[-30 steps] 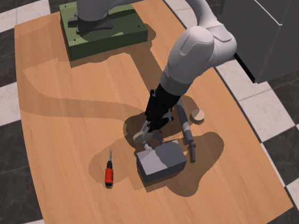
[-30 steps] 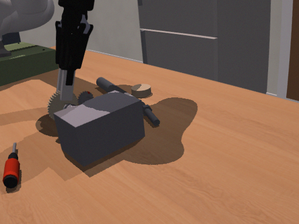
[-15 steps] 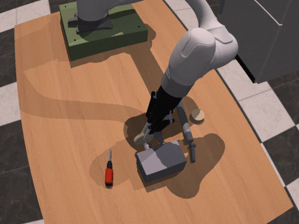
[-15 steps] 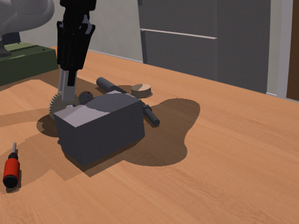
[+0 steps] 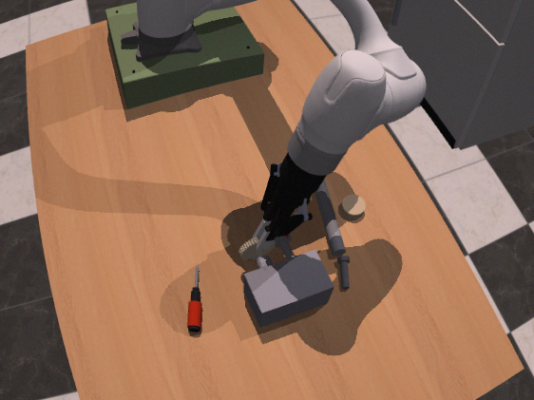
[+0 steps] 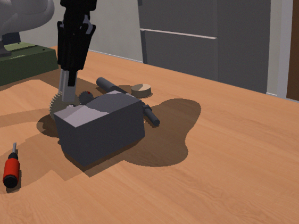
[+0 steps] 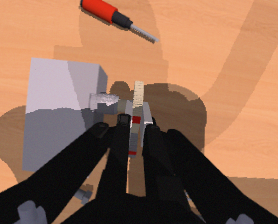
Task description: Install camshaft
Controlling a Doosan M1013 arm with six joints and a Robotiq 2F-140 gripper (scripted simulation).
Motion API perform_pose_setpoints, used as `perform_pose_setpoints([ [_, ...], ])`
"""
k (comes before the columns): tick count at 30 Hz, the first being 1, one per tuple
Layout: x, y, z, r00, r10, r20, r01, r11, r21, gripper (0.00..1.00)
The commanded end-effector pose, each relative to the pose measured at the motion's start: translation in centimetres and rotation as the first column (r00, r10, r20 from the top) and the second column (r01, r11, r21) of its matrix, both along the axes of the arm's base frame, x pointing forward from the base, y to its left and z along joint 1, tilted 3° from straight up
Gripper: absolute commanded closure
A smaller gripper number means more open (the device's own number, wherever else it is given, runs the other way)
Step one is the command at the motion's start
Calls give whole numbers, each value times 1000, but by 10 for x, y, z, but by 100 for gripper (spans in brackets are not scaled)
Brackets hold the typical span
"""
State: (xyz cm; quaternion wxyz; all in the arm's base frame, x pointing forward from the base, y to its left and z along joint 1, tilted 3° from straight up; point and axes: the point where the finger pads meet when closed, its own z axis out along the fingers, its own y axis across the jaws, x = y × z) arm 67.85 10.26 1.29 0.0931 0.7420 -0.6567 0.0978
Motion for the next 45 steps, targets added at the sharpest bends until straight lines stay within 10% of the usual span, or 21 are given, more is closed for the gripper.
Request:
perform_pose_setpoints([
  [1, 0, 0, 0, 1000, 0, 1, 0, 1000, 0, 95],
  [45, 0, 0, 0, 1000, 0, 1, 0, 1000, 0, 81],
])
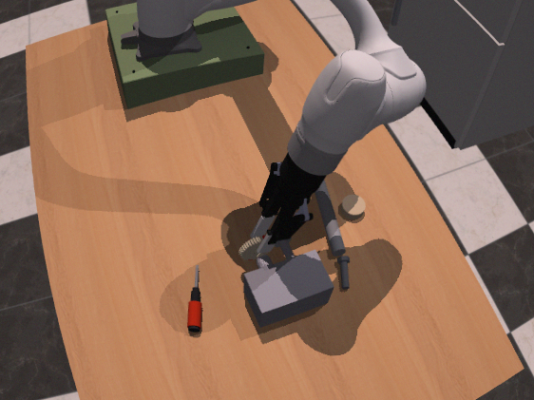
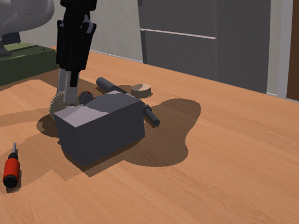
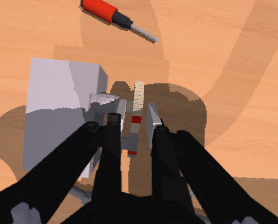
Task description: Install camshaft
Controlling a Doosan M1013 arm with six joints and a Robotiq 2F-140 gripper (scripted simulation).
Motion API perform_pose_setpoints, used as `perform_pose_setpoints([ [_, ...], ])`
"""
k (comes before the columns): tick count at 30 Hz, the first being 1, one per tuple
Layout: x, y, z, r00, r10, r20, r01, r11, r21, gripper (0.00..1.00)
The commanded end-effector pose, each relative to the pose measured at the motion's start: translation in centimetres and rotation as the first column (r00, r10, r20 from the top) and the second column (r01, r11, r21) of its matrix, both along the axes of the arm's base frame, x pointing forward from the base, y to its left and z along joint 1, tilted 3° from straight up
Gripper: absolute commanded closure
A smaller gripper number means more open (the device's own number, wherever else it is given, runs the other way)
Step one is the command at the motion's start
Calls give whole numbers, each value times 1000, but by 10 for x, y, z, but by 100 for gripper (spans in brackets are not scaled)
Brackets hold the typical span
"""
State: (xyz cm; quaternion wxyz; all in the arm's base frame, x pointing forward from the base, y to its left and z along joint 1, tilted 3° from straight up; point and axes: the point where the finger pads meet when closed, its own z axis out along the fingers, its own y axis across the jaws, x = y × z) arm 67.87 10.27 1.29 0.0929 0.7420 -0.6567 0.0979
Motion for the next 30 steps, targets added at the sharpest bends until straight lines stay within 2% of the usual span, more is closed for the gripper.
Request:
perform_pose_setpoints([
  [1, 0, 0, 0, 1000, 0, 0, 0, 1000, 0, 81],
  [30, 0, 1, 3, 1000, 0, 0, 0, 1000, 0, 81],
])
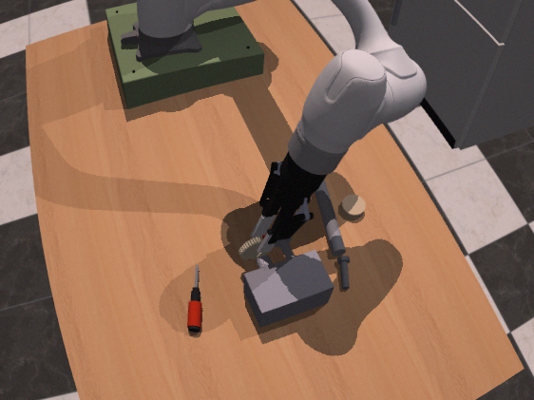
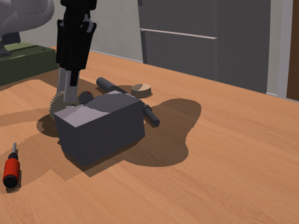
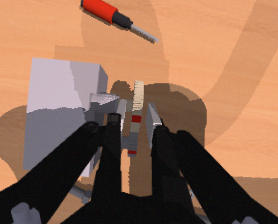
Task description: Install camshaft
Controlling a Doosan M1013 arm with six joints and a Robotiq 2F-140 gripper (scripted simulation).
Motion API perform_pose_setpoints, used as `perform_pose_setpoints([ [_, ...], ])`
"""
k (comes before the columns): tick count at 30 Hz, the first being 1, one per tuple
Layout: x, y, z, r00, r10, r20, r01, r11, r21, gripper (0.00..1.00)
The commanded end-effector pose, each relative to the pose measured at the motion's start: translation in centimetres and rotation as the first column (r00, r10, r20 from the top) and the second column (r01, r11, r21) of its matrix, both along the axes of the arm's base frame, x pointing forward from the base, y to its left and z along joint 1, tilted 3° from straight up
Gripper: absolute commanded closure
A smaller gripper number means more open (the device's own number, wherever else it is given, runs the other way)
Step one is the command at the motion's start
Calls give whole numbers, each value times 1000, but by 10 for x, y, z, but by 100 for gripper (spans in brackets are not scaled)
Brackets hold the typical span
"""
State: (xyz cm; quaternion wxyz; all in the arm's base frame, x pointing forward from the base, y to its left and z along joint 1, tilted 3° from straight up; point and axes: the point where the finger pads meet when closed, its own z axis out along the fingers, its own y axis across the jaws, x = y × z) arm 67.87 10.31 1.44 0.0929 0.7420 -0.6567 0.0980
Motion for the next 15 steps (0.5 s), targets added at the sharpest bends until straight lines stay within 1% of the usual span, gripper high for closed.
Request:
perform_pose_setpoints([
  [1, 0, 1, 2, 1000, 0, 0, 0, 1000, 0, 81],
  [10, 0, 5, 20, 1000, 0, 0, 0, 1000, 0, 81],
  [12, 0, 5, 20, 1000, 0, 0, 0, 1000, 0, 81],
  [15, -1, 7, 27, 1000, 0, 0, 0, 1000, 0, 81],
])
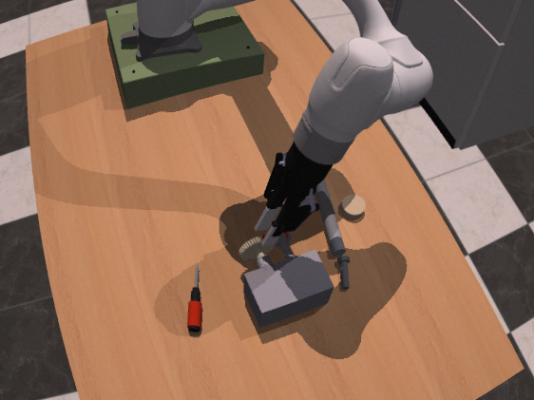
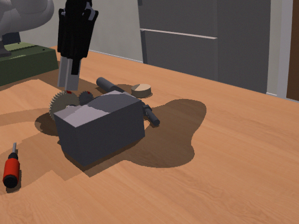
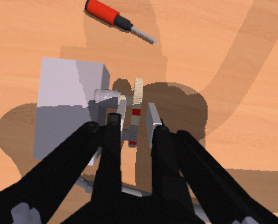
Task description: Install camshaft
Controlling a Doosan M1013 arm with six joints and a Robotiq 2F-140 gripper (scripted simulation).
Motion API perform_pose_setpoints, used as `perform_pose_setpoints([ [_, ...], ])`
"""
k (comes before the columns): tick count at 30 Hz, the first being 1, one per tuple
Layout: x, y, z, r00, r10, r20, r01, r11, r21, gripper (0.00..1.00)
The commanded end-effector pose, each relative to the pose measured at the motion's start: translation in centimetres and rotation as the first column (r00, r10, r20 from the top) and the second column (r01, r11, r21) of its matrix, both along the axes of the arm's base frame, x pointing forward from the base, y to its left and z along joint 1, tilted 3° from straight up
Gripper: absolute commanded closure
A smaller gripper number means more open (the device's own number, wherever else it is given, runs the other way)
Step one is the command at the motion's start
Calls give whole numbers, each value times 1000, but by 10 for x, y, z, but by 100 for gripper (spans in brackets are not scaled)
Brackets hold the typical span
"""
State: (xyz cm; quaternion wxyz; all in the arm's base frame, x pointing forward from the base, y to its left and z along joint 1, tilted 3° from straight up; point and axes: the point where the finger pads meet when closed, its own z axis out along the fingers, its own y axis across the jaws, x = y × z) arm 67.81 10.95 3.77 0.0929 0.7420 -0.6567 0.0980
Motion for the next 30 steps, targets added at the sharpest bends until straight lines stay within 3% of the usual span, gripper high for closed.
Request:
perform_pose_setpoints([
  [1, 0, 2, 6, 1000, 0, 0, 0, 1000, 0, 81],
  [10, -1, 6, 22, 1000, 0, 0, 0, 1000, 0, 81],
  [30, 0, 6, 33, 1000, 0, 0, 0, 1000, 0, 81],
])
